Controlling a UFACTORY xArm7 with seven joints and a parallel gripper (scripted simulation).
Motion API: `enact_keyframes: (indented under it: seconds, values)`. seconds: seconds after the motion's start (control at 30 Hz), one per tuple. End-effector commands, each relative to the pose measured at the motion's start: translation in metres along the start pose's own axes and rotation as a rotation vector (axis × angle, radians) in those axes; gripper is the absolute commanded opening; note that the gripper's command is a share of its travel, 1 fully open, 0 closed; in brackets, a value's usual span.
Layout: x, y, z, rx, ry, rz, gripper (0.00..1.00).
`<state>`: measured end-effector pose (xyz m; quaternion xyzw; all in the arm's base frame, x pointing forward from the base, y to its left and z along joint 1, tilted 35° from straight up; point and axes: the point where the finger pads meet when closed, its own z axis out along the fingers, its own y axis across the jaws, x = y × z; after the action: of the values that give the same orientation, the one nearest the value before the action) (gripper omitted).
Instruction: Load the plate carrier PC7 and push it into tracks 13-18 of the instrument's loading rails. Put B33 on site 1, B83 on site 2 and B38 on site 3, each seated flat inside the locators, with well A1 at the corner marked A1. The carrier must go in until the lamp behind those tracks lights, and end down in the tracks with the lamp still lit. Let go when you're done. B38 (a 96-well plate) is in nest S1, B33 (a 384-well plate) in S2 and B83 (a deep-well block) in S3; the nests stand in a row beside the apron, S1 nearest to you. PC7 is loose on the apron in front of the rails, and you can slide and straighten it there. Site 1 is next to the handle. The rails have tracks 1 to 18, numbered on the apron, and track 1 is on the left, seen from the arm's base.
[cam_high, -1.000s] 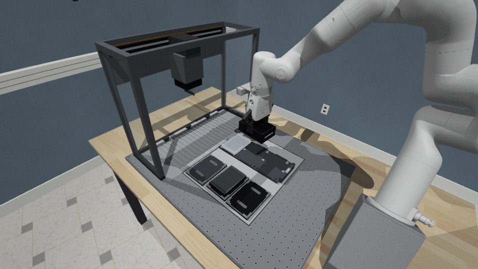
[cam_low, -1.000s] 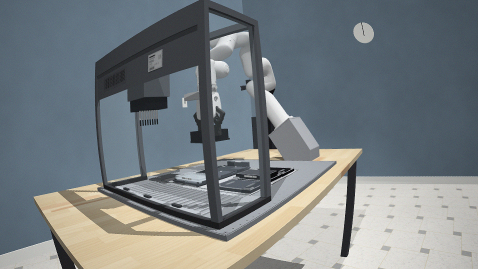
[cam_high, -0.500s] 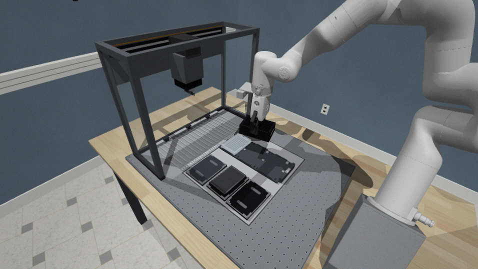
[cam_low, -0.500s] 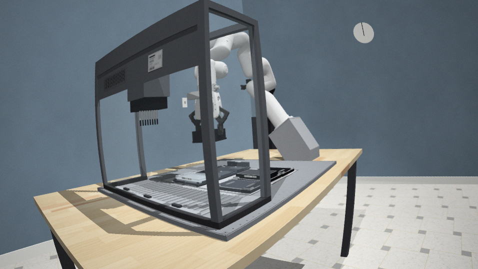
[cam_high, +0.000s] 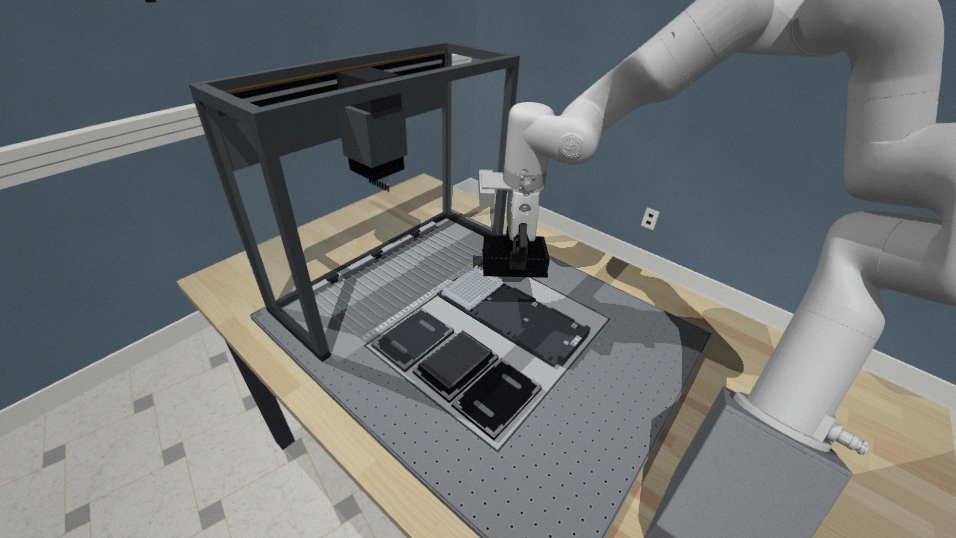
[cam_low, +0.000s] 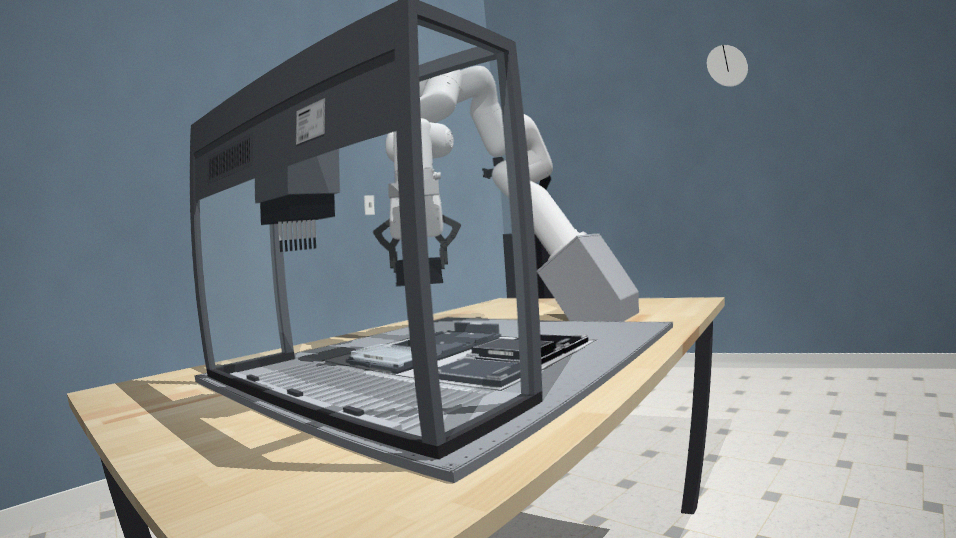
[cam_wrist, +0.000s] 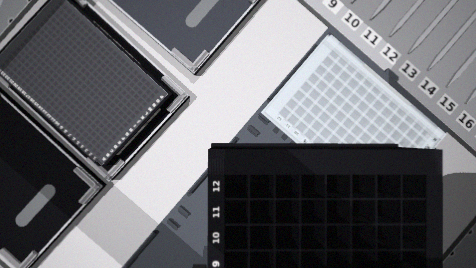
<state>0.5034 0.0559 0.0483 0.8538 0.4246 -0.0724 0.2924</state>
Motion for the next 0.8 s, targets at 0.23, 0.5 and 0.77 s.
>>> enact_keyframes:
  seconds: [0.23,0.5,0.77]
  values:
    - [0.0016,0.0003,-0.0016,0.003,0.005,-0.29,0.0]
    - [0.0016,0.0003,-0.0017,0.002,0.005,-0.557,0.0]
    - [0.0016,0.0003,-0.0017,0.001,0.005,-0.79,0.0]
